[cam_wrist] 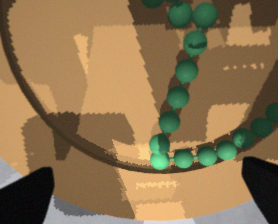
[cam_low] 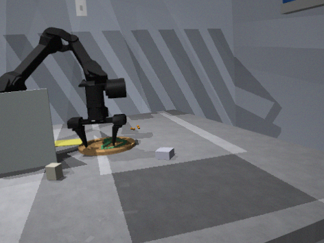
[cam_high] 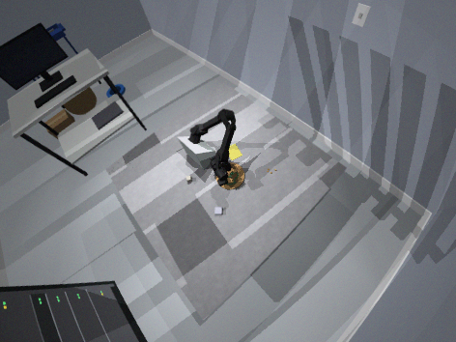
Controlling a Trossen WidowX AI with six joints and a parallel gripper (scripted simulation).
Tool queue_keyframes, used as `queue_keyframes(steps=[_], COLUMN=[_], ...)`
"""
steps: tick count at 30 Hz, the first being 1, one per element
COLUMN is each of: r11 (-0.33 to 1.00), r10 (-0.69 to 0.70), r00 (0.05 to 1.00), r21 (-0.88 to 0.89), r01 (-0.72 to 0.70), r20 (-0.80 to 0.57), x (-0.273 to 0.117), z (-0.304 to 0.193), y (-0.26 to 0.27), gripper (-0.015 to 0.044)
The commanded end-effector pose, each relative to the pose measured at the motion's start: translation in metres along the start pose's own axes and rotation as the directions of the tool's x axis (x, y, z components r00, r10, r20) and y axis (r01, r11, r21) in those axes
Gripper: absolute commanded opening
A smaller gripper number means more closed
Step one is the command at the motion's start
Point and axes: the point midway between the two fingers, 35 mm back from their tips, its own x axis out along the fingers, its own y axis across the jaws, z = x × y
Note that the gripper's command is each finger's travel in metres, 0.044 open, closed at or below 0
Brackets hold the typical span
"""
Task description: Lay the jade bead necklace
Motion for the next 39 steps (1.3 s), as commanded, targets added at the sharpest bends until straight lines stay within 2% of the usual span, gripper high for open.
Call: queue_keyframes(steps=[1,14,16,19,22,26,30,39], r11=[1.0,1.0,0.999,0.951,0.829,0.568,0.23,-0.155], r10=[-0.002,-0.002,-0.002,-0.003,-0.003,-0.004,-0.004,-0.005], r00=[1.0,1.0,1.0,1.0,1.0,1.0,1.0,1.0], r21=[-0.008,-0.008,0.053,0.31,0.56,0.823,0.973,0.988], r01=[0.002,0.002,0.002,0.003,0.003,0.002,0.001,-0.002], r20=[0.0,0.0,0.0,0.0,0.0,0.0,0.0,0.001], x=[-0.001,-0.001,-0.002,-0.005,-0.009,-0.014,-0.02,-0.027], z=[0.0,0.0,0.002,0.01,0.019,0.032,0.045,0.062], y=[-0.001,-0.001,-0.003,-0.012,-0.02,-0.031,-0.041,-0.052], gripper=[0.044,0.044,0.0387,0.0309,0.023,0.0125,0.012,0.012])
